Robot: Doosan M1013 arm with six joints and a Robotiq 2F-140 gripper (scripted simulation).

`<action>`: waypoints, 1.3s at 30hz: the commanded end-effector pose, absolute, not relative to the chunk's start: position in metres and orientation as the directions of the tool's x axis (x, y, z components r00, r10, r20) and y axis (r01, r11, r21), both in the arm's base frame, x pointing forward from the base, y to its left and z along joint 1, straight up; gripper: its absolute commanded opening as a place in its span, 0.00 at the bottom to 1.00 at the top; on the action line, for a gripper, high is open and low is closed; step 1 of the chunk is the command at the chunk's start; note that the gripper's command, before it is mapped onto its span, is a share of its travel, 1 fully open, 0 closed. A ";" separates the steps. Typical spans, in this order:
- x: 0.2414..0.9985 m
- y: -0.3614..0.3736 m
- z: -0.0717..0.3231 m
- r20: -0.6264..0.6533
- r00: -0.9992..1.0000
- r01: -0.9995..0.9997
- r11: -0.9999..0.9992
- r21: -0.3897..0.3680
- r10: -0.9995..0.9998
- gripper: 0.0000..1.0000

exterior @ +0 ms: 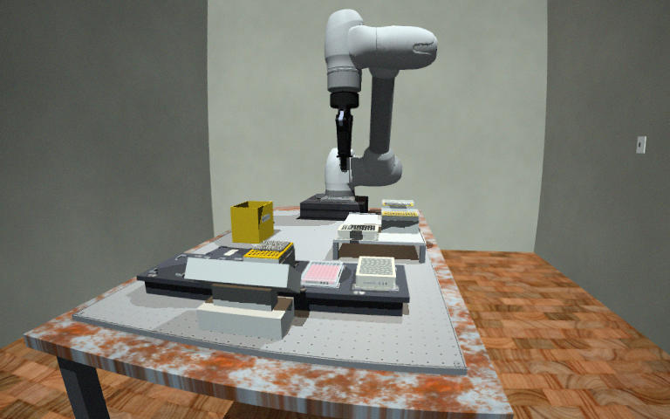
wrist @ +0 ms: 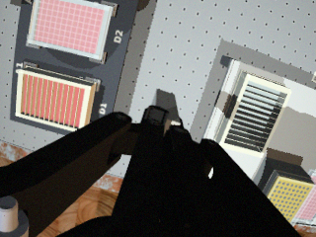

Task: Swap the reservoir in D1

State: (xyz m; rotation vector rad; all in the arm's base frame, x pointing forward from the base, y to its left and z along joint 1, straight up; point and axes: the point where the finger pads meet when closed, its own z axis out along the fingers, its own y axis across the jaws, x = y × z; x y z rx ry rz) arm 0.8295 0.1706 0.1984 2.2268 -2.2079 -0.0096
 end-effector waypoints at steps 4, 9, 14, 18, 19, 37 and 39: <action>0.831 0.142 0.199 0.000 0.008 -1.000 -0.008 0.008 -1.000 0.00; 0.831 0.117 0.199 0.000 0.008 -1.000 -0.008 0.008 -1.000 0.00; 0.832 0.097 0.199 0.000 0.008 -1.000 -0.008 0.008 -1.000 0.00; 0.833 0.082 0.199 0.000 0.008 -1.000 -0.008 0.008 -1.000 0.00; 0.833 0.077 0.199 0.000 0.008 -1.000 -0.008 0.008 -1.000 0.00; 0.836 -0.003 0.199 0.000 0.008 -1.000 -0.008 0.008 -1.000 0.00; 0.836 -0.013 0.199 0.000 0.008 -1.000 -0.008 0.008 -1.000 0.00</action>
